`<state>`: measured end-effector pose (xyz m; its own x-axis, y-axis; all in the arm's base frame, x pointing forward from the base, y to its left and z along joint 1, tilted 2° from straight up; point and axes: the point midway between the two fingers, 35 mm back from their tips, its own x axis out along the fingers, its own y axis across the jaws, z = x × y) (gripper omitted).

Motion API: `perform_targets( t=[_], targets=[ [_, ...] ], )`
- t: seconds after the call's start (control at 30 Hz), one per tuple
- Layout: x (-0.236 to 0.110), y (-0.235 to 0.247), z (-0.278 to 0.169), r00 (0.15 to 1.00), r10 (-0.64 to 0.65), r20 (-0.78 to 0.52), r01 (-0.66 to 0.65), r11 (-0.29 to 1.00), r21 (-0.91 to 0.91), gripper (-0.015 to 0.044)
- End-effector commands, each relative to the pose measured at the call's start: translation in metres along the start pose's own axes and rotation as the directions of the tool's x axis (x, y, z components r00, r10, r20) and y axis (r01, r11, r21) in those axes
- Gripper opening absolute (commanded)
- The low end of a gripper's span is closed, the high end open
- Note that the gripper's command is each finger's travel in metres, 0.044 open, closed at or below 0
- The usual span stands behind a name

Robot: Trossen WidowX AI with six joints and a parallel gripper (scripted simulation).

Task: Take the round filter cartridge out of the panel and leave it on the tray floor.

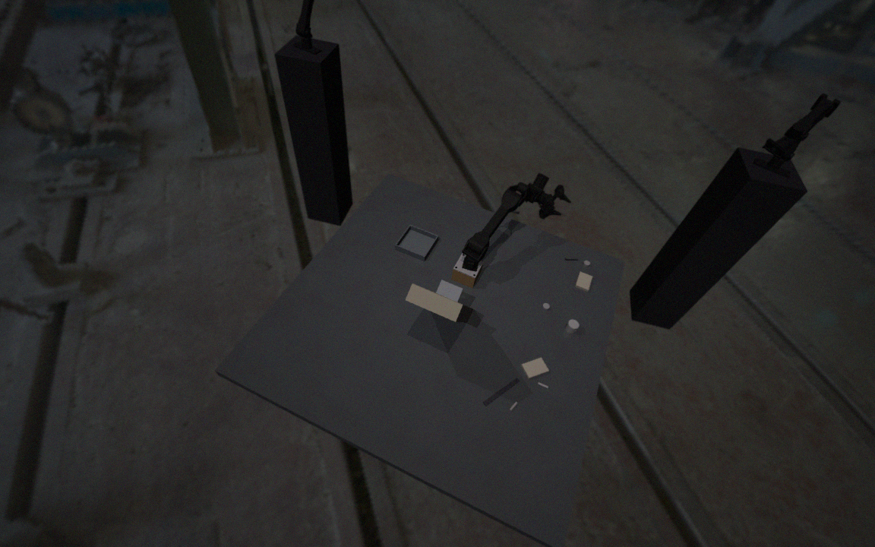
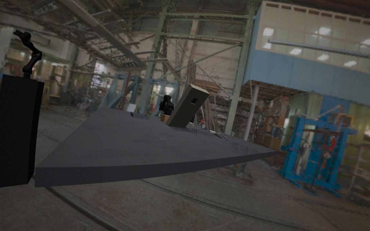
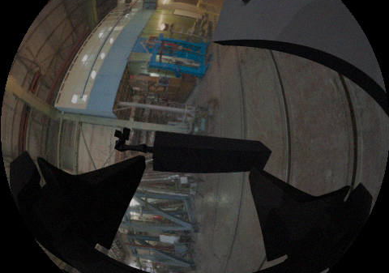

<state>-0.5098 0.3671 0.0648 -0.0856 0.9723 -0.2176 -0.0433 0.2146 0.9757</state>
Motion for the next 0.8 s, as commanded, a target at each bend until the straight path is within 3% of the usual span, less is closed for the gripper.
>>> perform_targets(
  t=[0.0,0.33,0.57,0.77],
  targets=[
    [0.002,0.001,0.002,1.0,-0.001,0.003,0.001,1.0,-0.004,0.0374],
    [0.092,0.063,0.132,0.984,-0.058,0.168,0.091,0.975,-0.201,0.0111],
    [0.133,0.101,0.251,0.951,-0.107,0.291,0.203,0.924,-0.325,0.0103],
    [0.145,0.127,0.359,0.908,-0.149,0.391,0.317,0.856,-0.409,0.0103]
  ],
)
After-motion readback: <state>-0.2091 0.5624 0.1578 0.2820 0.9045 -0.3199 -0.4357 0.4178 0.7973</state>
